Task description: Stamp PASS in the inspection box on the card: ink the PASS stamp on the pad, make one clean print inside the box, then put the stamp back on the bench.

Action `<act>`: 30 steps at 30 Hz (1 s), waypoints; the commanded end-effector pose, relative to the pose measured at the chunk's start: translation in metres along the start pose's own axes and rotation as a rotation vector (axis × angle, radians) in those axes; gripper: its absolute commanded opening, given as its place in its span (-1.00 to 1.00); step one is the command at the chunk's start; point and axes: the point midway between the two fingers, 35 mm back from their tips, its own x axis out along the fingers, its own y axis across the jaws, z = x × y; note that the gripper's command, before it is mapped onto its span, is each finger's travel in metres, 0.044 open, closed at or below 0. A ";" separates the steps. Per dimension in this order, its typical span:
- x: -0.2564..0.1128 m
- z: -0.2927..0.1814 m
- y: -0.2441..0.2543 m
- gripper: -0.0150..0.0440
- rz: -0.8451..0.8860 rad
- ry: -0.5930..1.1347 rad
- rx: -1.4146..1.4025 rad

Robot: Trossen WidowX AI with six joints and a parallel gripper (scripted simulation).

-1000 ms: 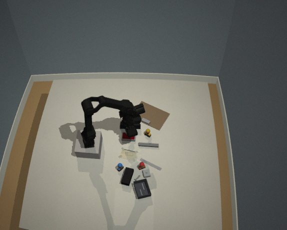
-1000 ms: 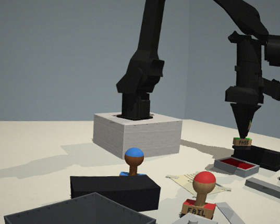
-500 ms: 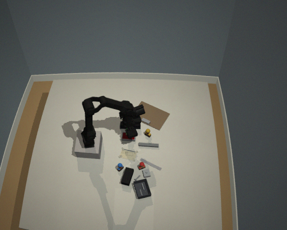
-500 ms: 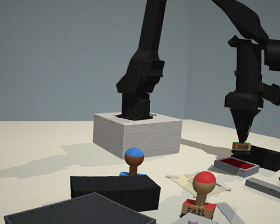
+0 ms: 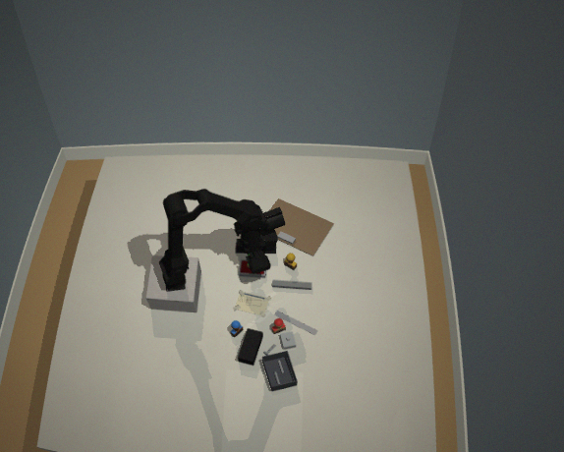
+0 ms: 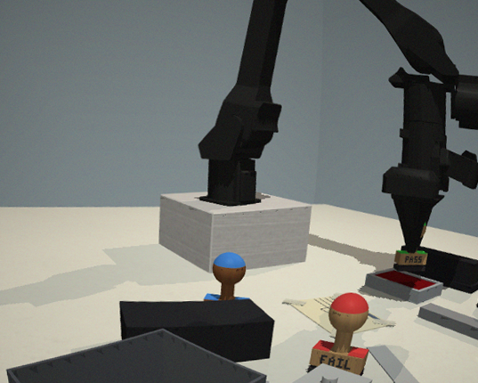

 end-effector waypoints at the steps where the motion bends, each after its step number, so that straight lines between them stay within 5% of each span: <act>1: 0.004 -0.002 0.000 -0.49 0.002 0.004 -0.003; 30: 0.014 -0.003 0.000 -0.49 0.002 0.004 -0.001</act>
